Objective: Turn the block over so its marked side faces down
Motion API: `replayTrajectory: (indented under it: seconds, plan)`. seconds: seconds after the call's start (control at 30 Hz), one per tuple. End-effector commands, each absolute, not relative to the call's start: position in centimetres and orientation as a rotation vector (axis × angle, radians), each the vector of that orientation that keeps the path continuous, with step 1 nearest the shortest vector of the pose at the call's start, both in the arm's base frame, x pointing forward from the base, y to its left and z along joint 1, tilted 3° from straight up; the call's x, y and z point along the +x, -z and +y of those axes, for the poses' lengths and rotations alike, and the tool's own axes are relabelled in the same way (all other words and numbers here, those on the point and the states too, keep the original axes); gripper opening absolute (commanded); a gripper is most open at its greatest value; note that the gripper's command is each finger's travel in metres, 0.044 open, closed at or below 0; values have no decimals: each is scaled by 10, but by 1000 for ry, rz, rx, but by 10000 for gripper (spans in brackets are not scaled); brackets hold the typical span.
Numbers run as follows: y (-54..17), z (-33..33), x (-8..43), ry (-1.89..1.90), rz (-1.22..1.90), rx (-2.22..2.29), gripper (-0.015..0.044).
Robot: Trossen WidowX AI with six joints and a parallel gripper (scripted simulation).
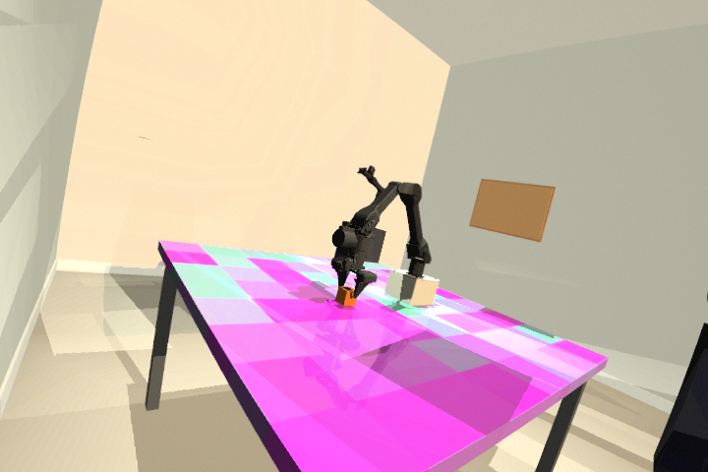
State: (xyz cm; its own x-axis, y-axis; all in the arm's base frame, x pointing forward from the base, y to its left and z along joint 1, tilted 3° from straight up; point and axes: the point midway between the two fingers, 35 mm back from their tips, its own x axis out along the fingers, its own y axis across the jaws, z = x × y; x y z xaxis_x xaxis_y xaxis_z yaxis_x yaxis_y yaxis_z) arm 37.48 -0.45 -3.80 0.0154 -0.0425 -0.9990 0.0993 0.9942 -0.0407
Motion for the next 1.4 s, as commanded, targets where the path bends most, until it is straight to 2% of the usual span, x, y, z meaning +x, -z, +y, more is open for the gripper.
replayTrajectory:
  seconds: [0.0, 0.1, 0.73, 0.87, 1.37]
  plan:
    - [41, -4, 373, 105, 1557, 45, 309]
    - [41, -4, 373, 105, 1557, 45, 230]
    - [41, -4, 373, 105, 1557, 45, 103]
    - [22, -3, 374, 105, 1557, 45, 0]
    - [13, -3, 374, 105, 1518, 42, 0]
